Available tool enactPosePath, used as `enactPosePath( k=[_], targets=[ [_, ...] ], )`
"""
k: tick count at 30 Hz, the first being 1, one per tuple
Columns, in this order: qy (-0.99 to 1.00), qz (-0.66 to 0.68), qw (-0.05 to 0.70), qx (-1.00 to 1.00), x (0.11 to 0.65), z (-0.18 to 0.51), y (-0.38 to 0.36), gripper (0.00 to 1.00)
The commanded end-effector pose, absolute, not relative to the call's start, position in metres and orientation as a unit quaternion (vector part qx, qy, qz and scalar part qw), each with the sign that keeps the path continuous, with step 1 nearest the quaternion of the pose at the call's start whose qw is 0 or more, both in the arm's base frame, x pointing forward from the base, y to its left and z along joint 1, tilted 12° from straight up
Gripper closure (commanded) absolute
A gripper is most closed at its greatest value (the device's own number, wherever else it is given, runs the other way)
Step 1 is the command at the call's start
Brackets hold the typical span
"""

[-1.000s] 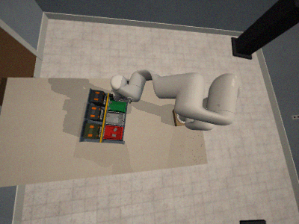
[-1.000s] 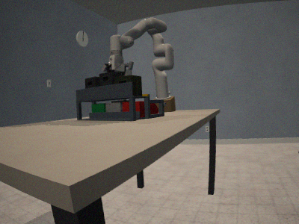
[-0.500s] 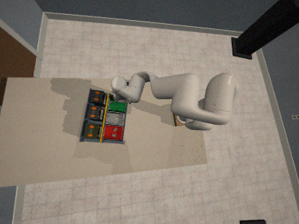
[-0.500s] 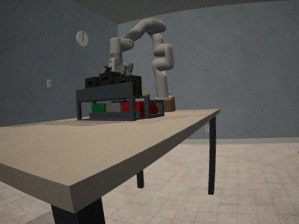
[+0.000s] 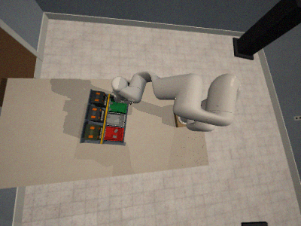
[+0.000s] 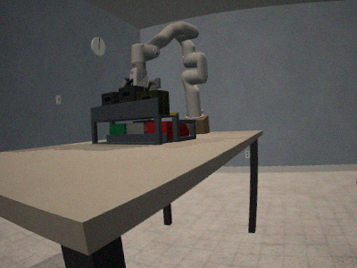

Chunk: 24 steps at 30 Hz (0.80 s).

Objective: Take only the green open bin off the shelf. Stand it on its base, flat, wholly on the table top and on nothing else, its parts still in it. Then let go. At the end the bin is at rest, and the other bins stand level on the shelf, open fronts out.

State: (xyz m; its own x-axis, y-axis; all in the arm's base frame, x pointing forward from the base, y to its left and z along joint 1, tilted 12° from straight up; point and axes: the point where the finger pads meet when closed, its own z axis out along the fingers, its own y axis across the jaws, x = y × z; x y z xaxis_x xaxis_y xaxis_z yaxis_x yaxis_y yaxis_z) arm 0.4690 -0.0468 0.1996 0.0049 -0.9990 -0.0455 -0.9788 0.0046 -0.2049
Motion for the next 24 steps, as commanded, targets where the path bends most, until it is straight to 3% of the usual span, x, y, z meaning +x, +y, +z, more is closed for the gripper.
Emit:
enactPosePath(
  k=[1,24],
  targets=[
    [0.703,-0.059,0.091,-0.703,0.4696,0.2053,-0.0472,0.0],
    [0.703,-0.059,0.091,-0.703,0.4689,0.209,-0.0473,0.0]
  ],
)
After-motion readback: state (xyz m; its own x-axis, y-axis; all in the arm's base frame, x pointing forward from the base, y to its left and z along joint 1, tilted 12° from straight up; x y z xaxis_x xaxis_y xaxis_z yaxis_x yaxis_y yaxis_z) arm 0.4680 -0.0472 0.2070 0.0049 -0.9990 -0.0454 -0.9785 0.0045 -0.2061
